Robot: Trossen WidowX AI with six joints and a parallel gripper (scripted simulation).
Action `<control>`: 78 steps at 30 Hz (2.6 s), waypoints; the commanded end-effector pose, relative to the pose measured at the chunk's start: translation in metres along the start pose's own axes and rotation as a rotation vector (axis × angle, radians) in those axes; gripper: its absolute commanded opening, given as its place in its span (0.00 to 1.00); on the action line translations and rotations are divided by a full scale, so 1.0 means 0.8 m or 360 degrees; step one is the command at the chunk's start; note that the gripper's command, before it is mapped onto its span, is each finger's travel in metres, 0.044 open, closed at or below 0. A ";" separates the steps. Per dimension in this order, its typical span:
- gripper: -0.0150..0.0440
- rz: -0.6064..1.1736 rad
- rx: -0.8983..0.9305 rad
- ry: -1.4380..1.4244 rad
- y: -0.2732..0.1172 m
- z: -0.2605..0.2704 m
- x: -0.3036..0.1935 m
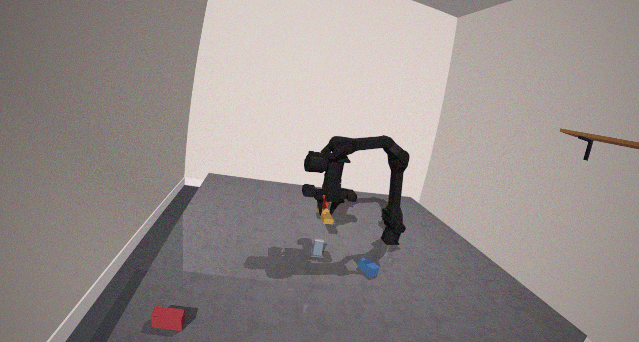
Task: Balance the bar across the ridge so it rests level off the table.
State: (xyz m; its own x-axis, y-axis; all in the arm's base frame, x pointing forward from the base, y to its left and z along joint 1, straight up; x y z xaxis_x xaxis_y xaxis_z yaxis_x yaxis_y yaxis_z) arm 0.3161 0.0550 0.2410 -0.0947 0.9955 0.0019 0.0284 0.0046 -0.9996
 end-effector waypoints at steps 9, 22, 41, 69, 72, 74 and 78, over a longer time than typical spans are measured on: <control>0.25 -0.0005 0.0002 0.0047 0.002 -0.023 0.052; 0.25 -0.0011 0.0001 0.0089 0.006 -0.039 0.111; 0.25 -0.0012 0.0001 0.0094 0.033 -0.042 0.119; 0.25 -0.0012 0.0001 0.0094 0.059 -0.040 0.117; 0.25 -0.0012 0.0001 0.0094 0.059 -0.040 0.117; 0.25 -0.0012 0.0001 0.0094 0.059 -0.040 0.117; 0.25 -0.0012 0.0001 0.0094 0.060 -0.040 0.117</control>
State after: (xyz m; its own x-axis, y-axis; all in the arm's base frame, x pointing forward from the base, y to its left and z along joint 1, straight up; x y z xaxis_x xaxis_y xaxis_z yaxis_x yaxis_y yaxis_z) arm 0.3406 0.1518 0.1948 -0.0399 0.9992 0.0097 0.0279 0.0108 -0.9996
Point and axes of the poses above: the point midway between the two fingers, 35 mm back from their tips, its own y axis out along the fingers, its own z axis across the jaws, x = y × z, the point moved 8 cm from there along -y, back along the fingers, and after that the axes turned 6 degrees about -y, right-handed, at the moved point
